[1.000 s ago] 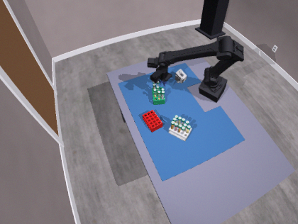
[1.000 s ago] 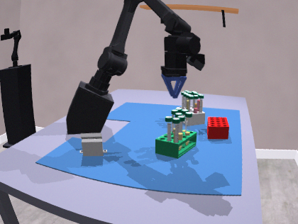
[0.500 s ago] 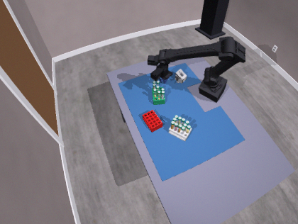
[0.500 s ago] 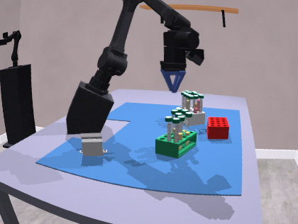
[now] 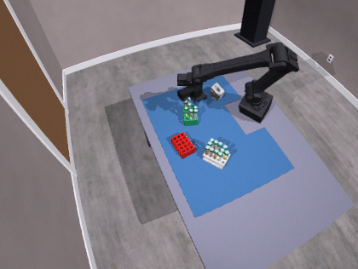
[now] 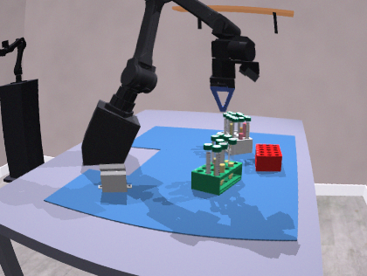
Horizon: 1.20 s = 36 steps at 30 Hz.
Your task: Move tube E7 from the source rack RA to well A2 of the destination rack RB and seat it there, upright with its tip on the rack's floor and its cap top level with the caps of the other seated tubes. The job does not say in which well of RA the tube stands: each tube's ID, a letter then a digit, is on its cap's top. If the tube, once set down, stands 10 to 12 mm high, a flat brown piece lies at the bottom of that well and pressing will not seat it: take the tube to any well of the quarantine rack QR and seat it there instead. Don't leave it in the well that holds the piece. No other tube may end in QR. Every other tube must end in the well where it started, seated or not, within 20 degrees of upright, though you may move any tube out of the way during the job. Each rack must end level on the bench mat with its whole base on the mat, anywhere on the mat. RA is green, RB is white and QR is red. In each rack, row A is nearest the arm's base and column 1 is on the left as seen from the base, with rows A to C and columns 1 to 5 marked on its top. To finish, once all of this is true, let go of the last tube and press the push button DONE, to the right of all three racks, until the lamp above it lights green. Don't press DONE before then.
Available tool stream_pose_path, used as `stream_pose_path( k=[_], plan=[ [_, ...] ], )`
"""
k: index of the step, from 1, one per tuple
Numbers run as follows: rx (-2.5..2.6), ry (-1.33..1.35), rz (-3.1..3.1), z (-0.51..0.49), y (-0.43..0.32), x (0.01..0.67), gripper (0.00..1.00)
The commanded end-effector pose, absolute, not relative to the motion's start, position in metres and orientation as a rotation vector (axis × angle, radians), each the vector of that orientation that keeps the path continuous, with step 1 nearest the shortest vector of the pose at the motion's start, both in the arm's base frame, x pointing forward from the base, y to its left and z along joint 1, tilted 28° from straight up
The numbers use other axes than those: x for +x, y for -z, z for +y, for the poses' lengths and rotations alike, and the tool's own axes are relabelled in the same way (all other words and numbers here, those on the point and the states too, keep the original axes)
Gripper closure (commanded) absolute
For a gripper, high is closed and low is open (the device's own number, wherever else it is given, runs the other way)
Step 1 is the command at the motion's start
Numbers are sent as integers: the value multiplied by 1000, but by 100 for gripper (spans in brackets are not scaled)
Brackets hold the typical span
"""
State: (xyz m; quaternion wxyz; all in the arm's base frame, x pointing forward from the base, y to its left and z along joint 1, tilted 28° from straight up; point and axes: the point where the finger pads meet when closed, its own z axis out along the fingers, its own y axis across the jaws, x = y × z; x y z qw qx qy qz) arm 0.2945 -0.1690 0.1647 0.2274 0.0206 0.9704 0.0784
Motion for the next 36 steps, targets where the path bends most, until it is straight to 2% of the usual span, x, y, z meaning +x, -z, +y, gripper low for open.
stream_pose_path(
  k=[1, 21, 36],
  plan=[
    [182, -213, 2646, -165, -173, 301, 100],
    [168, -191, 2596, -121, -211, 347, 100],
    [179, -220, 2618, -84, -210, 373, 100]
  ],
)
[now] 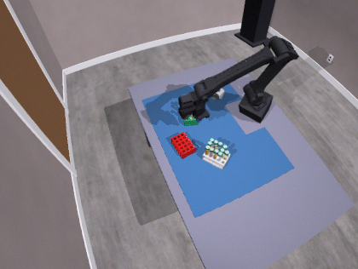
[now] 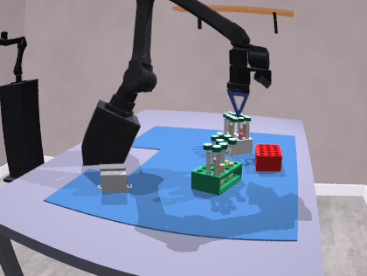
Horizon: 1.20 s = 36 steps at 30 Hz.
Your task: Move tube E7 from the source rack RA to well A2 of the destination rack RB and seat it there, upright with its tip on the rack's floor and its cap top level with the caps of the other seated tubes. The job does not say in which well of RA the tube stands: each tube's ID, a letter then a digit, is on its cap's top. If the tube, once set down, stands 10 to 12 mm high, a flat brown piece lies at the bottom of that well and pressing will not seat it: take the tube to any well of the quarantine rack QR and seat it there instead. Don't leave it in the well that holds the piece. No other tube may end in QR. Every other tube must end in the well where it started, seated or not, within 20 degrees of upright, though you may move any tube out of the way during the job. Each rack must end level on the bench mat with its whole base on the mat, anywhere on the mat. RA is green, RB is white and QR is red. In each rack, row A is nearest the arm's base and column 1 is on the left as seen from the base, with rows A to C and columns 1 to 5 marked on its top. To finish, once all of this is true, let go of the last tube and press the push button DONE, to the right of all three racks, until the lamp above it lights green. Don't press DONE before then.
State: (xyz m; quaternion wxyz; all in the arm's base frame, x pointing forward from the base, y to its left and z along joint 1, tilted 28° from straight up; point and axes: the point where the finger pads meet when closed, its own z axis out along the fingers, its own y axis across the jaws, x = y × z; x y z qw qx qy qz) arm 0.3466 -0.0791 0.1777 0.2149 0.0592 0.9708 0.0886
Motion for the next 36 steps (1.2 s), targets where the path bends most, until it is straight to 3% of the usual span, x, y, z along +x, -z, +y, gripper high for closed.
stream_pose_path(
  k=[1, 36],
  plan=[
    [180, -221, 2618, -81, -211, 375, 100],
    [193, -216, 2611, -83, -213, 376, 100]
  ],
)
